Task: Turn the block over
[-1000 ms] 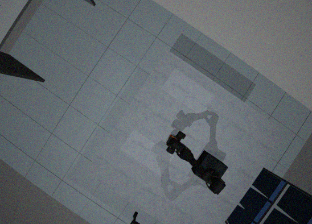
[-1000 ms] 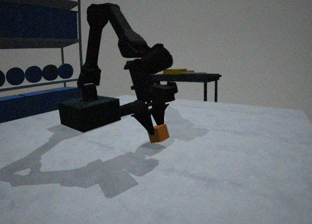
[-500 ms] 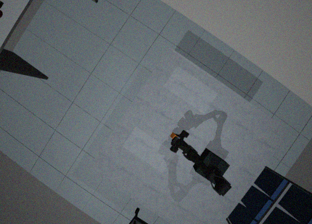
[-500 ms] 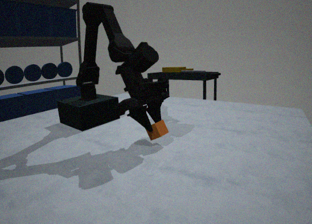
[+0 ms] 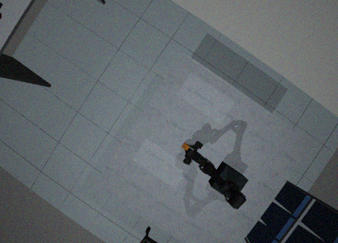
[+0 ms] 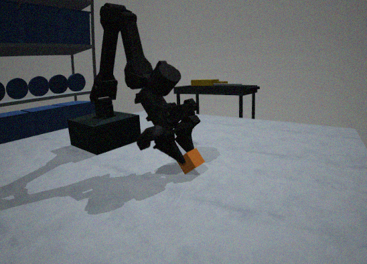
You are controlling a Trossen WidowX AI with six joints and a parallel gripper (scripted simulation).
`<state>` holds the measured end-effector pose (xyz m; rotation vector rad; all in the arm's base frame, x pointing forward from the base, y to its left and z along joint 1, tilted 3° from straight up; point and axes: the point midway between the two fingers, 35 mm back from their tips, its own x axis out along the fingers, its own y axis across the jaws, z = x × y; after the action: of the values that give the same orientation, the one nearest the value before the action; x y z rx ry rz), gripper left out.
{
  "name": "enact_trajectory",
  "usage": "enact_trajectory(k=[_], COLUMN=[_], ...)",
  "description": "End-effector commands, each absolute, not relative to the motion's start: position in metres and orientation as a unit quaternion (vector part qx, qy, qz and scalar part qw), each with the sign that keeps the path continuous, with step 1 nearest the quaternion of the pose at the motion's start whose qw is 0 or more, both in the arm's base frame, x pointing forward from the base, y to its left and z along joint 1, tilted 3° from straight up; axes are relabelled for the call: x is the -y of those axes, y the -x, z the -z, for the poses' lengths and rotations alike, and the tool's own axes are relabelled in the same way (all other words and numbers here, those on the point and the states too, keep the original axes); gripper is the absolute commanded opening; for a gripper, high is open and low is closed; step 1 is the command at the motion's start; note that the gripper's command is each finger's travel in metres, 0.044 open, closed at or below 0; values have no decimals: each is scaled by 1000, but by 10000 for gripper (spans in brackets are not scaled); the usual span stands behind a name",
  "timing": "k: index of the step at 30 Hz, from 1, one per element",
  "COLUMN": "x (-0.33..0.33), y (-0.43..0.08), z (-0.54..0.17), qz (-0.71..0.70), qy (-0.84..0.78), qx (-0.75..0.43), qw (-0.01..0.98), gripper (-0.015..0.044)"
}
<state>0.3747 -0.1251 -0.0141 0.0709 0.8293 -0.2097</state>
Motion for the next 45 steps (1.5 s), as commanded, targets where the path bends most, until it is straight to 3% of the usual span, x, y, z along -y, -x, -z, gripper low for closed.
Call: enact_trajectory(k=[1,22,43,45], x=[125,121,120,120], y=[-377,-364,-362,-362], z=[19,24,21,21], qz=[102,104,104,104], qy=[-34,-16,-14,-14], qx=[-372,-232,-214,-214], qw=[922,967,971,971], gripper=[0,0,0,52])
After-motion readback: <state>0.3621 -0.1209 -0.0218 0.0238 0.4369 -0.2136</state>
